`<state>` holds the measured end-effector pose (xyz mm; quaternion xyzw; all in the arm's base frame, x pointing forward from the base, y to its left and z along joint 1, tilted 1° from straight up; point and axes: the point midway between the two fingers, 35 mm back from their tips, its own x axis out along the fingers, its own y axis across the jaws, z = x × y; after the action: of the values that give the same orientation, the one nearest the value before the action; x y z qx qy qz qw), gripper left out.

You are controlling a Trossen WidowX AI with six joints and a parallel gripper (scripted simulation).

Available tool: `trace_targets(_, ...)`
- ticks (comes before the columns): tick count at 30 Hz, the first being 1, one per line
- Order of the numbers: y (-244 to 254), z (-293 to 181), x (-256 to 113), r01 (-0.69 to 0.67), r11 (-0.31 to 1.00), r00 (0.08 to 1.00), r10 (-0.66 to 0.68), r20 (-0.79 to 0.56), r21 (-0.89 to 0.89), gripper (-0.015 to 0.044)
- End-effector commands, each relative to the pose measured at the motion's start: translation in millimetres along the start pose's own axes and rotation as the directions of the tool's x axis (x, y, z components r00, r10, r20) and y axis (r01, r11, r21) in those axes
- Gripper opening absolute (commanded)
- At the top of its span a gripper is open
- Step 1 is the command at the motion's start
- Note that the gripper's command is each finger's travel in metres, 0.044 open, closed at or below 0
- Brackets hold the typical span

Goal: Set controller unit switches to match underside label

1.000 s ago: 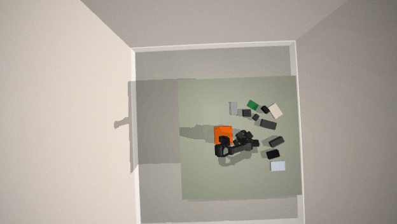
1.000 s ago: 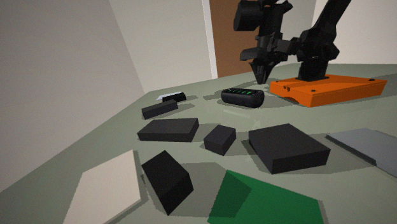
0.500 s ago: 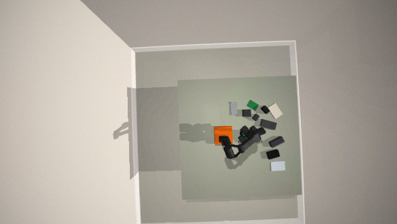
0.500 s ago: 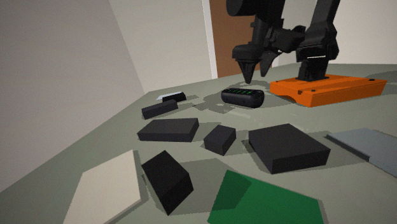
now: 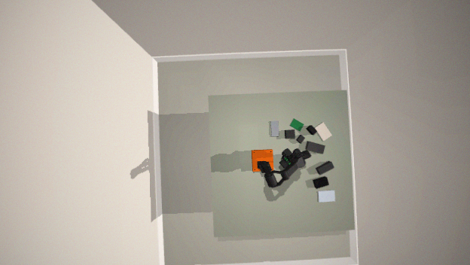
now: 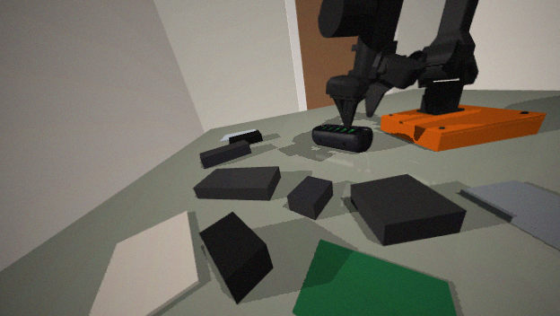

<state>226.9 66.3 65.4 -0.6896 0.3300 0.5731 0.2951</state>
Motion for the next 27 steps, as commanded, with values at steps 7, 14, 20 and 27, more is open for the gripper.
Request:
trace_targets(7, 2, 3, 17, -0.008, 1.000, 1.000, 0.008, -0.002, 0.003, 0.0440)
trace_targets(14, 3, 5, 28, -0.008, 1.000, 1.000, 0.008, -0.002, 0.003, 0.0440)
trace_targets(20, 4, 6, 36, -0.009, 1.000, 1.000, 0.009, -0.001, 0.003, 0.0440)
trace_targets(27, 4, 6, 36, -0.009, 1.000, 1.000, 0.009, -0.001, 0.003, 0.0341)
